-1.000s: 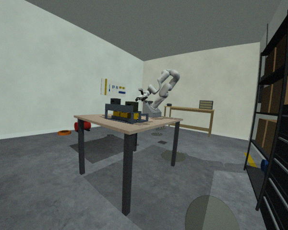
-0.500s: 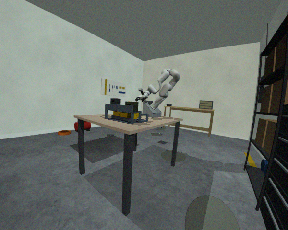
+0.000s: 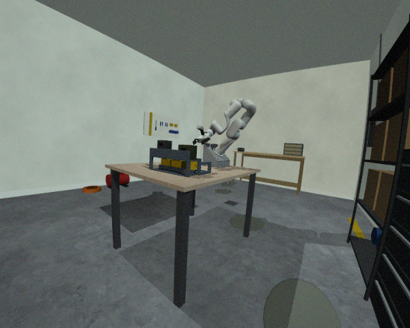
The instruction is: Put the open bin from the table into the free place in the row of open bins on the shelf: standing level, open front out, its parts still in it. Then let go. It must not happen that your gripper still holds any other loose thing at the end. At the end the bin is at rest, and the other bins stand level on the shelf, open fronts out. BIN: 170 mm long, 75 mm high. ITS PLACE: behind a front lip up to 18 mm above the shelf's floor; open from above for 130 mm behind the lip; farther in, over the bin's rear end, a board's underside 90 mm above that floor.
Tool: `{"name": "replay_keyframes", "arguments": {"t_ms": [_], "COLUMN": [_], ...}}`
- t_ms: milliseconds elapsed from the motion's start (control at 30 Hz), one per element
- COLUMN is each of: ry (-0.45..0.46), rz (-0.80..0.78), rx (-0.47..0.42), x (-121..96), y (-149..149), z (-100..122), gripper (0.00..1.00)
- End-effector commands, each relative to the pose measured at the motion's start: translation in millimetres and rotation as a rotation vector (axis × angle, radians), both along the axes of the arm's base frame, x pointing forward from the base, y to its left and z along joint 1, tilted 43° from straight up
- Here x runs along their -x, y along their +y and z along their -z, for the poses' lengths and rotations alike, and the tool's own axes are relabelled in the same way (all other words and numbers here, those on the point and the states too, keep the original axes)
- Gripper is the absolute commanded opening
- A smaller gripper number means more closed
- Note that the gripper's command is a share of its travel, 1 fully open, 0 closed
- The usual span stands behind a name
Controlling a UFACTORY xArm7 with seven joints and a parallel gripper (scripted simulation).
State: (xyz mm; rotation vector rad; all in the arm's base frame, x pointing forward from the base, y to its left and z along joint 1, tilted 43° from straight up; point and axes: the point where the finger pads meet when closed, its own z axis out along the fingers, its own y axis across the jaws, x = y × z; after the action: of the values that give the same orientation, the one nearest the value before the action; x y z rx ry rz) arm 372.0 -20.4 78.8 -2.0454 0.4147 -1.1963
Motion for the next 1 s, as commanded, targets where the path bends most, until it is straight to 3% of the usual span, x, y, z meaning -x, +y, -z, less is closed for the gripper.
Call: {"name": "replay_keyframes", "arguments": {"t_ms": [0,67,467,500,633,967], "ry": [0.004,0.007,0.007,0.000,0.007,0.007], "rz": [0.007,0.010,0.010,0.003,0.010,0.010], "rx": [0.007,0.011,0.011,0.003,0.011,0.011], "x": [-12,-19,-19,-4,-19,-19], "y": [12,21,21,3,21,21], "z": [-13,-22,-22,-5,-22,-22], "gripper": [1.00,1.00,1.00,1.00,1.00,1.00]}}
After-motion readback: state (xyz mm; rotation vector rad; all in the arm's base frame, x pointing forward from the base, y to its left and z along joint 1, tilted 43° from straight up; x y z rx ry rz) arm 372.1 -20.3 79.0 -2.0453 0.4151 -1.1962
